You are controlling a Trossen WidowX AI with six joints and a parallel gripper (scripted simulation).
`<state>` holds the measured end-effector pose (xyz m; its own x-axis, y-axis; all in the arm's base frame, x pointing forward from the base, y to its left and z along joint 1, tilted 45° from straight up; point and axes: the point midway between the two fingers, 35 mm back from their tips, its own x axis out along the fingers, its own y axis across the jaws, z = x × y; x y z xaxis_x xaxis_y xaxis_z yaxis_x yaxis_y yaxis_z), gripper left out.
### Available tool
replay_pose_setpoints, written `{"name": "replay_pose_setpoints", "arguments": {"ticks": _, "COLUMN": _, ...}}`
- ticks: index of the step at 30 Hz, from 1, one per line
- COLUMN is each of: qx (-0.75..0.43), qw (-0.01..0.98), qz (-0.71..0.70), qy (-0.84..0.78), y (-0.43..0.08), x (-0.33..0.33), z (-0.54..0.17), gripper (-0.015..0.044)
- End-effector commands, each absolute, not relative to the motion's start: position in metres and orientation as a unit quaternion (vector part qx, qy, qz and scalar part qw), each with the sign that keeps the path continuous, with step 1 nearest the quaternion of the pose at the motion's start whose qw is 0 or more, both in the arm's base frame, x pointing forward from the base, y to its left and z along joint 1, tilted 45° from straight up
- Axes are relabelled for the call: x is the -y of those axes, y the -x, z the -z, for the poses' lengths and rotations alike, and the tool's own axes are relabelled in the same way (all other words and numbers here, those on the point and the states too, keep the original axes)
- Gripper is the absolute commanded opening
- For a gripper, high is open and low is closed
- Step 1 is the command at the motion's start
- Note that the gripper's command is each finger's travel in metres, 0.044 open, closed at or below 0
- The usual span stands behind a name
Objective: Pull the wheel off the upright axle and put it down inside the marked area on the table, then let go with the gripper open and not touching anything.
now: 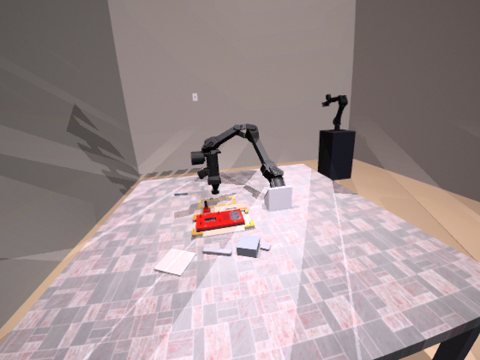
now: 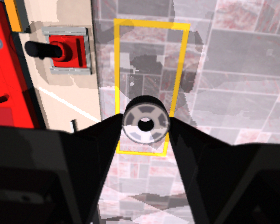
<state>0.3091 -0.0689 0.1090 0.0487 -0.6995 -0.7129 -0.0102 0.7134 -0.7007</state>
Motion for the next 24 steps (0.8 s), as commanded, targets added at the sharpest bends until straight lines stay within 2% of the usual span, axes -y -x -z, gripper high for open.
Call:
{"name": "replay_pose_setpoints", "arguments": {"ticks": 1, "qx": -0.641, "qw": 0.666, "qz": 0.258, "qy": 0.28, "y": -0.309, "x": 0.083, "z": -0.095, "gripper": 0.0}}
{"name": "replay_pose_setpoints", "arguments": {"ticks": 12, "qx": -0.64, "qw": 0.665, "qz": 0.26, "qy": 0.282, "y": -0.307, "x": 0.112, "z": -0.069, "gripper": 0.0}}
{"name": "replay_pose_setpoints", "arguments": {"ticks": 23, "qx": -0.642, "qw": 0.665, "qz": 0.26, "qy": 0.278, "y": -0.307, "x": 0.108, "z": -0.072, "gripper": 0.0289}}
{"name": "replay_pose_setpoints", "arguments": {"ticks": 24, "qx": -0.642, "qw": 0.665, "qz": 0.26, "qy": 0.278, "y": -0.307, "x": 0.105, "z": -0.075, "gripper": 0.03}}
